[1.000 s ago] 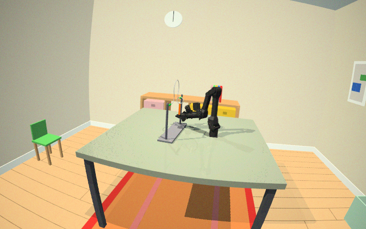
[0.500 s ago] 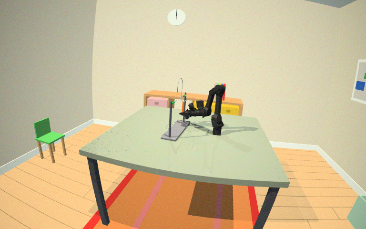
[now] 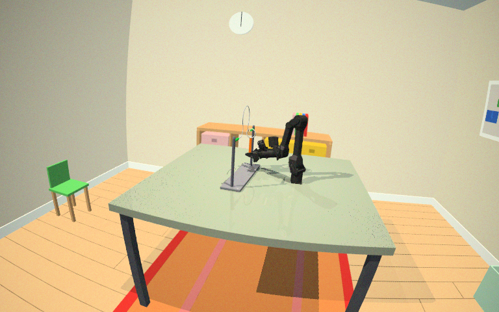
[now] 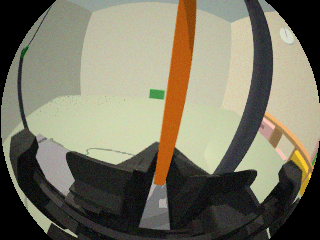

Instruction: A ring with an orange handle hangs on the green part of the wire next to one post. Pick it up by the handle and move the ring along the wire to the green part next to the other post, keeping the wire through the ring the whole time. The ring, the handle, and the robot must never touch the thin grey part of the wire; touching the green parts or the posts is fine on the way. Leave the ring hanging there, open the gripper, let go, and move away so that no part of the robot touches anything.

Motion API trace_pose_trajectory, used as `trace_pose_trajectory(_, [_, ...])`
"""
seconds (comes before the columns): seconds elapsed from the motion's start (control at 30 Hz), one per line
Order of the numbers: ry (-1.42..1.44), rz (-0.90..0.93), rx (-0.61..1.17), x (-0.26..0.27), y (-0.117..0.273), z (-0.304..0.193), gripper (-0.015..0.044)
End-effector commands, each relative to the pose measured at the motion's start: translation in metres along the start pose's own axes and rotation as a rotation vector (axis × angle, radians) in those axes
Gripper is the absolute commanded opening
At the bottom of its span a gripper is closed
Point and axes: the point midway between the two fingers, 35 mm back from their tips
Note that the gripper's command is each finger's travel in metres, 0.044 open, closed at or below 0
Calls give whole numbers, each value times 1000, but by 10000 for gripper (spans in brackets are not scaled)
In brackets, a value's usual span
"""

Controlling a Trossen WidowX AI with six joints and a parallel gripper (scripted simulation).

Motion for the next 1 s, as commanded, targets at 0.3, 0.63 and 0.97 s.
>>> trace_pose_trajectory(0.3, [4,-2,-4,1,3,19,-150])
trace_pose_trajectory(0.63, [5,-2,-4,2,3,20,-150])
trace_pose_trajectory(0.97, [5,-2,-4,2,3,20,-150])
Point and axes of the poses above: the point midway between the two fingers, 35 mm back from their tips, its own y axis back along the fingers, its own x axis across the jaws, z = x × y, and after that the axes turned 4 degrees about -y, right-handed
